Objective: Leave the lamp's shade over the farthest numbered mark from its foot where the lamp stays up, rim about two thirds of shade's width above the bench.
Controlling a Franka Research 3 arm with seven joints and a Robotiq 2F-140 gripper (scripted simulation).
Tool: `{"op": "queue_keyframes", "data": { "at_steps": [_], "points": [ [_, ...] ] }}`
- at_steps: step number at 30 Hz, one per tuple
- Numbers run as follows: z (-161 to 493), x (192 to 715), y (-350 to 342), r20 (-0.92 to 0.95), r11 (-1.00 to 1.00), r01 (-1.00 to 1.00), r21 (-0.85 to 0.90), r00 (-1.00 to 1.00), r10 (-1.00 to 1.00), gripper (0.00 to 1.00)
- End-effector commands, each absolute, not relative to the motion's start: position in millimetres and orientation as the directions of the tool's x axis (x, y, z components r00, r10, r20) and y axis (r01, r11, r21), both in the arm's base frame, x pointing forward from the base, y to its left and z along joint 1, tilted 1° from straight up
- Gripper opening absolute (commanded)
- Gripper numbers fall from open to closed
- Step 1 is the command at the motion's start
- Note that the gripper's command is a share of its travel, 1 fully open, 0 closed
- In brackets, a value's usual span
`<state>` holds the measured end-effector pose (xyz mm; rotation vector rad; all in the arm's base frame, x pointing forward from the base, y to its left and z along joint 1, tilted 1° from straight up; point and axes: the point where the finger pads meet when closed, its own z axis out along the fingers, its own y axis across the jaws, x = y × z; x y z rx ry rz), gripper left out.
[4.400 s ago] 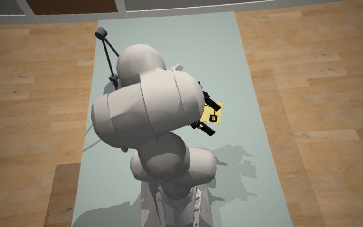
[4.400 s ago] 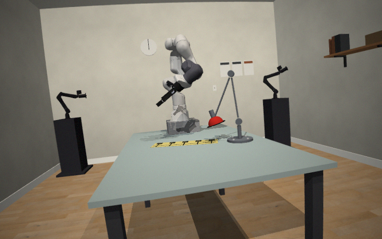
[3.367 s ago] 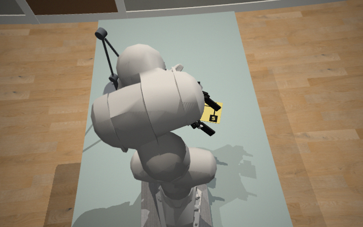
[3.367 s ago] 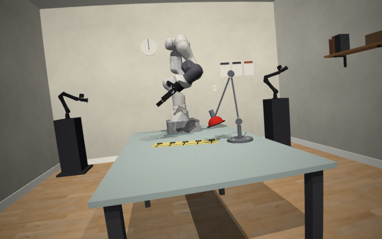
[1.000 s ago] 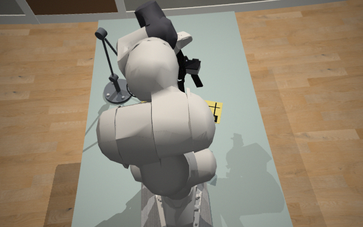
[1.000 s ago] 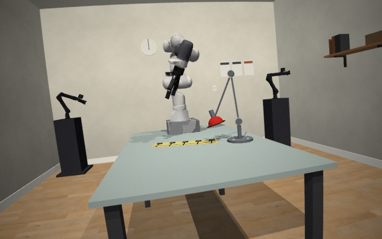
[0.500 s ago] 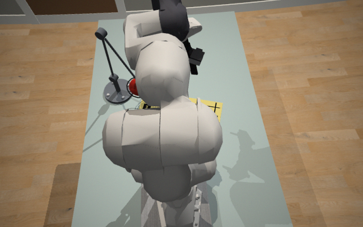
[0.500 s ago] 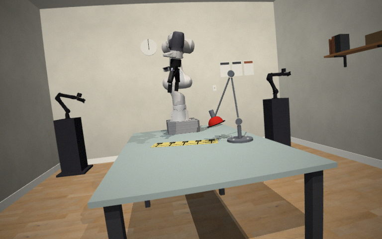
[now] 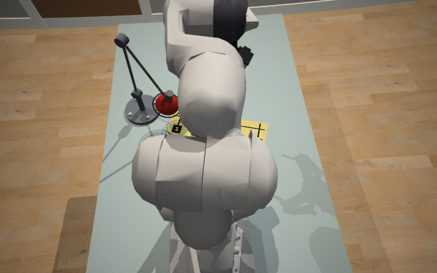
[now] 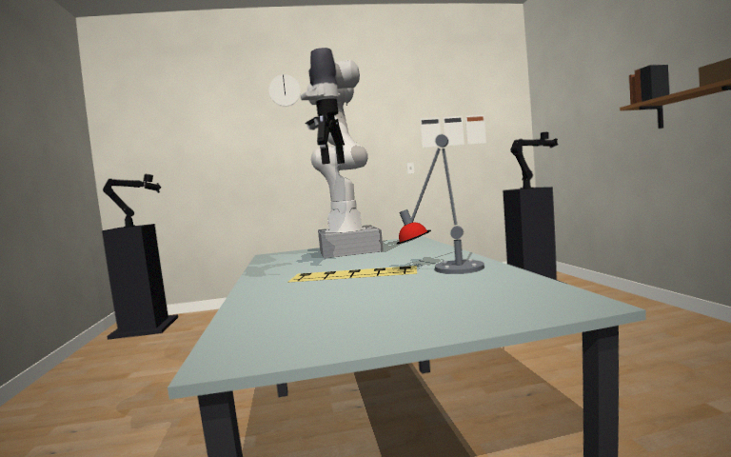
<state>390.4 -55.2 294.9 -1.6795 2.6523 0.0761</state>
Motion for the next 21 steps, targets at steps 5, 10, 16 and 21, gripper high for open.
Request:
{"op": "queue_keyframes", "data": {
  "at_steps": [5, 10, 16, 21],
  "points": [
    [314.3, 406.0, -48.8, -0.142, 0.415, -0.909, 0.019, -0.414, -0.899, 1.0],
    [332.9, 415.3, -50.7, -0.231, 0.437, -0.899, 0.003, -0.426, -0.875, 1.0],
    [355.2, 426.5, -53.0, -0.336, 0.464, -0.886, -0.012, -0.434, -0.836, 1.0],
    [366.3, 432.1, -54.2, -0.387, 0.478, -0.878, -0.018, -0.435, -0.813, 1.0]
  ]
}}
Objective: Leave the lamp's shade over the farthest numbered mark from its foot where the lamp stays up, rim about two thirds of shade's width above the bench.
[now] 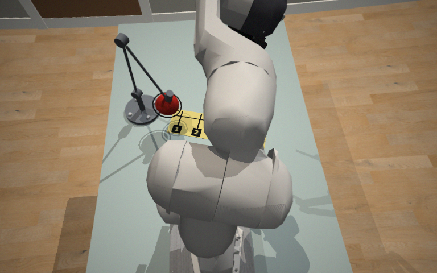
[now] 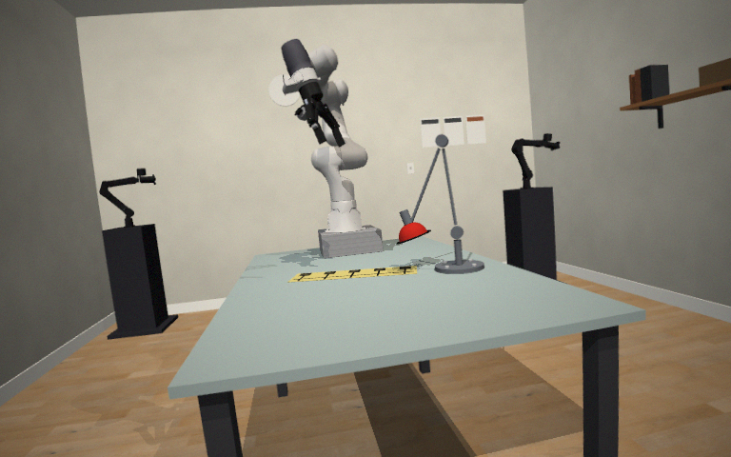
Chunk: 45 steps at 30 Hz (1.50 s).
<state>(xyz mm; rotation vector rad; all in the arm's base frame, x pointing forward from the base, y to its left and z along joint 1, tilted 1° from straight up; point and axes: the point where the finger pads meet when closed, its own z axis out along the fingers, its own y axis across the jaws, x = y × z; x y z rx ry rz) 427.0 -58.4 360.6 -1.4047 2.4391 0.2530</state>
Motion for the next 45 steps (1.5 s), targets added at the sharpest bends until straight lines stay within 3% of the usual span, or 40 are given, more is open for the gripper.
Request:
{"op": "queue_keyframes", "data": {
  "at_steps": [1, 17, 45],
  "points": [
    [370.1, 433.3, -55.6, -0.403, 0.483, -0.876, -0.02, -0.435, -0.805, 1.0],
    [423.0, 450.1, -74.7, -0.622, 0.548, -0.836, -0.037, -0.41, -0.667, 1.0],
    [310.4, 477.8, 45.8, -0.687, 0.489, -0.872, 0.03, -0.373, -0.623, 1.0]
  ]
}}
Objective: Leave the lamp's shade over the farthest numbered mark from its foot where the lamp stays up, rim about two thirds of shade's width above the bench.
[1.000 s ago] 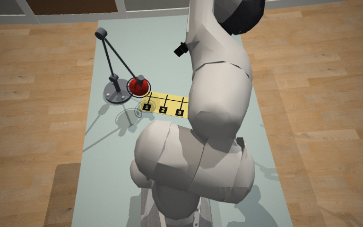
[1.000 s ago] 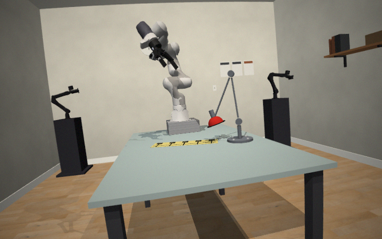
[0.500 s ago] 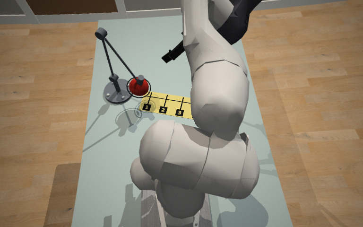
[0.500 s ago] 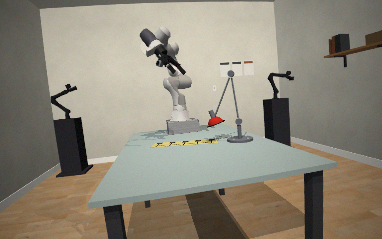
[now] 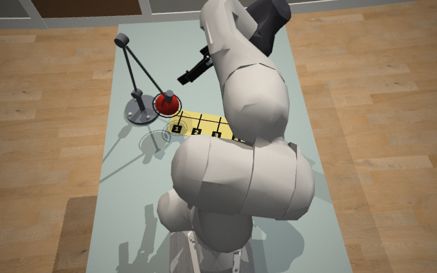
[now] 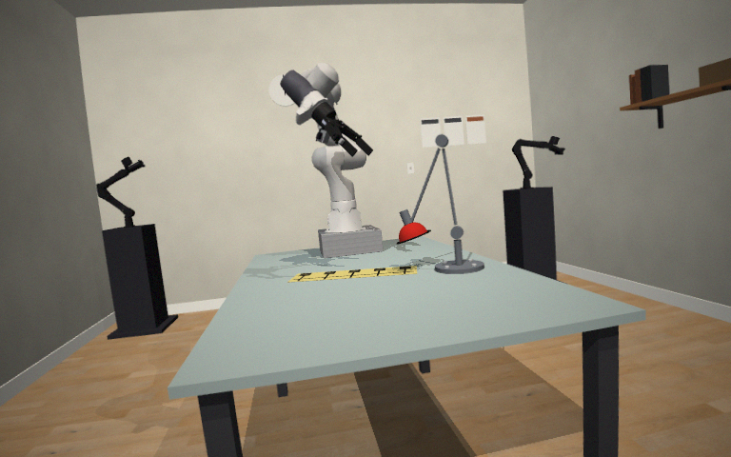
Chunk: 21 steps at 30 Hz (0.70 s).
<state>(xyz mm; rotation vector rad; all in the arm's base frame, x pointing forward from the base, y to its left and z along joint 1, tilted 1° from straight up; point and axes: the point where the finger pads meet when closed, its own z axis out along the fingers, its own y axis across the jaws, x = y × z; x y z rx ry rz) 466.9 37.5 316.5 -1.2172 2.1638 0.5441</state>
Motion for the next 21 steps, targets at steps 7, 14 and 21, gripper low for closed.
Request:
{"op": "queue_keyframes", "data": {
  "at_steps": [7, 14, 21],
  "points": [
    [291.3, 480.5, 70.8, -0.701, 0.473, -0.88, 0.046, -0.366, -0.612, 1.0],
    [266.6, 483.5, 107.4, -0.719, 0.454, -0.888, 0.068, -0.359, -0.596, 1.0],
    [242.0, 486.4, 143.9, -0.736, 0.434, -0.896, 0.089, -0.353, -0.578, 1.0]
  ]
}}
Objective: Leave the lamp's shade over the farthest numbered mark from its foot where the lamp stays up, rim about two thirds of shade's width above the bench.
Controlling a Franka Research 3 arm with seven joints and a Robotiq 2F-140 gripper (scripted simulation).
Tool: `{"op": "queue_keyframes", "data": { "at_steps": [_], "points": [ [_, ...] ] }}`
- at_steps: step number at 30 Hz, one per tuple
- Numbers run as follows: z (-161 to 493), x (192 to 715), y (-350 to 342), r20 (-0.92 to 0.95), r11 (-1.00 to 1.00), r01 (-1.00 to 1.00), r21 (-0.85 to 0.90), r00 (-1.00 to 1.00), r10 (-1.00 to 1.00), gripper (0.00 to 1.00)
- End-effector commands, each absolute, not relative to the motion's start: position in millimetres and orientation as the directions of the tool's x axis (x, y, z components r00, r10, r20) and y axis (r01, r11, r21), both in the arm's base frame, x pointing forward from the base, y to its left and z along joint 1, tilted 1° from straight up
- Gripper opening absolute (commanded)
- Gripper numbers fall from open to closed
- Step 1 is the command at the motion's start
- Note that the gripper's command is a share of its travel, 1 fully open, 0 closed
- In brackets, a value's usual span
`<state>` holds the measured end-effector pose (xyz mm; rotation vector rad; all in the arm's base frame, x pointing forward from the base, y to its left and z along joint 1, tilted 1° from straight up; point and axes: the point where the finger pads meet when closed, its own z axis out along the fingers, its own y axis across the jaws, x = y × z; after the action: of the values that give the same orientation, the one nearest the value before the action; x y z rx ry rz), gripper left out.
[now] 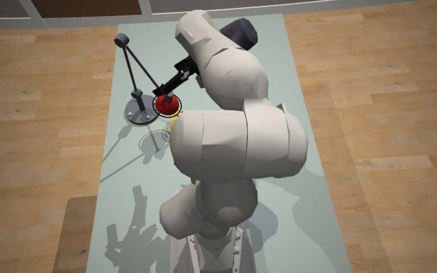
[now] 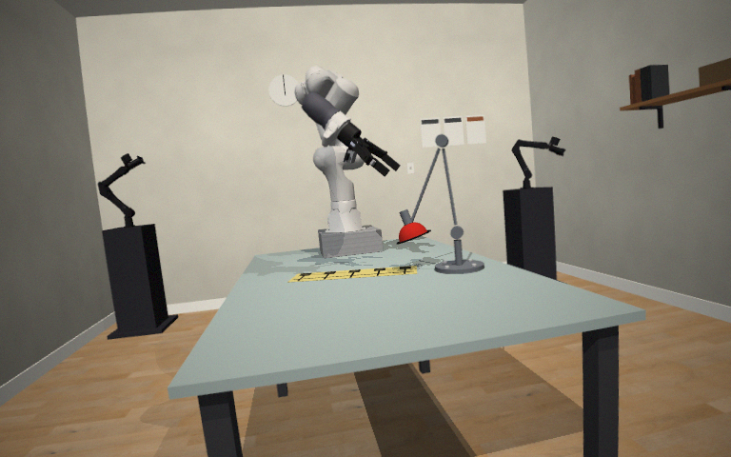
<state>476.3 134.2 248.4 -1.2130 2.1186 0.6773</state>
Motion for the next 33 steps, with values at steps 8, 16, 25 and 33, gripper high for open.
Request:
{"op": "queue_keyframes", "data": {
  "at_steps": [8, 16, 25, 33],
  "points": [
    [236.3, 501.2, 137.9, -0.747, 0.432, -0.9, 0.055, -0.324, -0.58, 1.0],
    [228.8, 520.8, 129.8, -0.761, 0.43, -0.903, 0.009, -0.285, -0.582, 1.0],
    [217.3, 526.8, 140.2, -0.759, 0.441, -0.897, 0.022, -0.302, -0.577, 1.0],
    [203.2, 531.5, 155.4, -0.753, 0.455, -0.889, 0.047, -0.331, -0.569, 1.0]
  ]
}}
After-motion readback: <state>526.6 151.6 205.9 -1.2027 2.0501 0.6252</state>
